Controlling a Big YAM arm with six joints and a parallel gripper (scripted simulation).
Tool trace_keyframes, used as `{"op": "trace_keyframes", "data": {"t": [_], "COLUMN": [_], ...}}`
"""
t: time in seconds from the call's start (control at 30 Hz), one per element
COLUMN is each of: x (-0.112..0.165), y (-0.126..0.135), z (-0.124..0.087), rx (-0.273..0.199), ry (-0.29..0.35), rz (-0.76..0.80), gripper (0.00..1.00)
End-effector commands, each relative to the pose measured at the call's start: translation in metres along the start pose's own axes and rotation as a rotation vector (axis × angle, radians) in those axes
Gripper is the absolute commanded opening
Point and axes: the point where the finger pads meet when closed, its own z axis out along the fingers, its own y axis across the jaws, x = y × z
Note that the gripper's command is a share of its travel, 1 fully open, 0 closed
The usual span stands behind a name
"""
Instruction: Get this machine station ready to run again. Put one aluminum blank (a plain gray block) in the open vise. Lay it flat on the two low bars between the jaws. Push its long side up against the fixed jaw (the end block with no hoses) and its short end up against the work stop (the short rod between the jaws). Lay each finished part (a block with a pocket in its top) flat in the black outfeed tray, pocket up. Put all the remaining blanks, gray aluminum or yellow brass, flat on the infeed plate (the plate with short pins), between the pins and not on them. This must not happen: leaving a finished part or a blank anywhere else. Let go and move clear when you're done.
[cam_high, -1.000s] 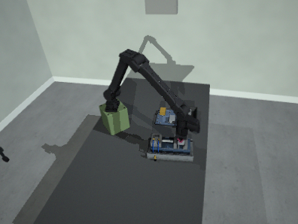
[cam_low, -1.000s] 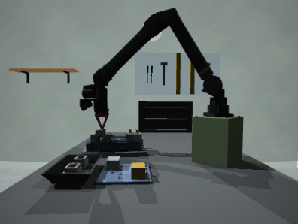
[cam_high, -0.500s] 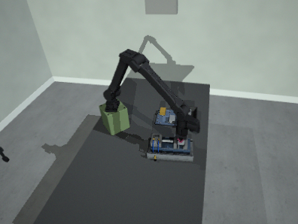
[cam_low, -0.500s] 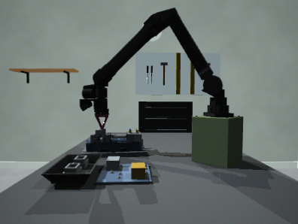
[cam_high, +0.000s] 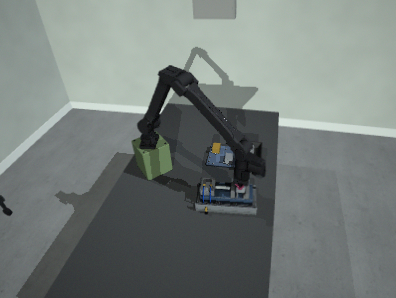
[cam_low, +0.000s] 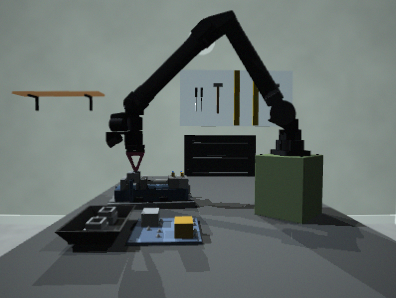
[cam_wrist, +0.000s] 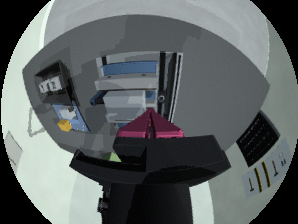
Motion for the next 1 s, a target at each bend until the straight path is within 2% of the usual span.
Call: {"op": "trace_keyframes", "data": {"t": [0.0, 0.97], "x": [-0.0124, -0.0151], "y": [-0.0111, -0.0124], "z": [-0.0084, -0.0069], "rx": [0.012, 0.007], "ry": [-0.034, -0.025], "rz": [-0.003, -0.004], "gripper": [0.00, 0.00]}}
